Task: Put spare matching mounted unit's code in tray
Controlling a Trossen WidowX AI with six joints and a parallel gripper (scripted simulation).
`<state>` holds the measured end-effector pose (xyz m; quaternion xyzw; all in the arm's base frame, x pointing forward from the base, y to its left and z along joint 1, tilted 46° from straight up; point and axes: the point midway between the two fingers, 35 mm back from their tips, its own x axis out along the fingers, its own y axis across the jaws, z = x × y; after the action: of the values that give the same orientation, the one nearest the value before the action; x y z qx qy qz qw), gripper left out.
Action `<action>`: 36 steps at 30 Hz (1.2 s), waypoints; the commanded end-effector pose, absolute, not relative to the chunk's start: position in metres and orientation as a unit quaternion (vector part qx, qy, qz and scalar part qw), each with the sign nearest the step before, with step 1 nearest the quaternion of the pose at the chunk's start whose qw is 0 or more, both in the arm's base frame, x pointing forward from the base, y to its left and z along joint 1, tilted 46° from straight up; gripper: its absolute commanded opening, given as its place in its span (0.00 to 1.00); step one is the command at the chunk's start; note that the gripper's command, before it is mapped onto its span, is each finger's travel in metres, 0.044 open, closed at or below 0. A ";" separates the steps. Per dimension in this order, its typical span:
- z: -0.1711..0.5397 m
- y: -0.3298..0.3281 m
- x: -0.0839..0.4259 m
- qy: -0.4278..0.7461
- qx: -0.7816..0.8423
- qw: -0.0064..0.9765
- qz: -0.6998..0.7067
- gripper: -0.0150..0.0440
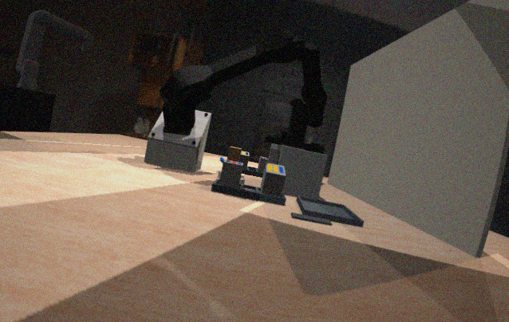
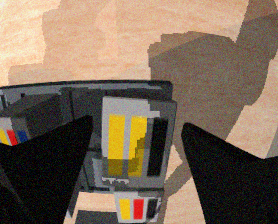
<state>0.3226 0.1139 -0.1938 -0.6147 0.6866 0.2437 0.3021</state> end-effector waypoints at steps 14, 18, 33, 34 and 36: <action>-0.200 0.106 0.320 0.688 -0.615 0.300 0.244 0.72; -0.200 0.106 0.320 0.688 -0.615 0.300 0.244 0.54; -0.200 0.106 0.320 0.688 -0.615 0.300 0.244 0.25; -0.200 0.106 0.320 0.688 -0.615 0.300 0.244 0.25; -0.200 0.106 0.320 0.688 -0.615 0.300 0.244 0.25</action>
<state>0.3199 0.1063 -0.2002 -0.6147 0.6876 0.2436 0.2999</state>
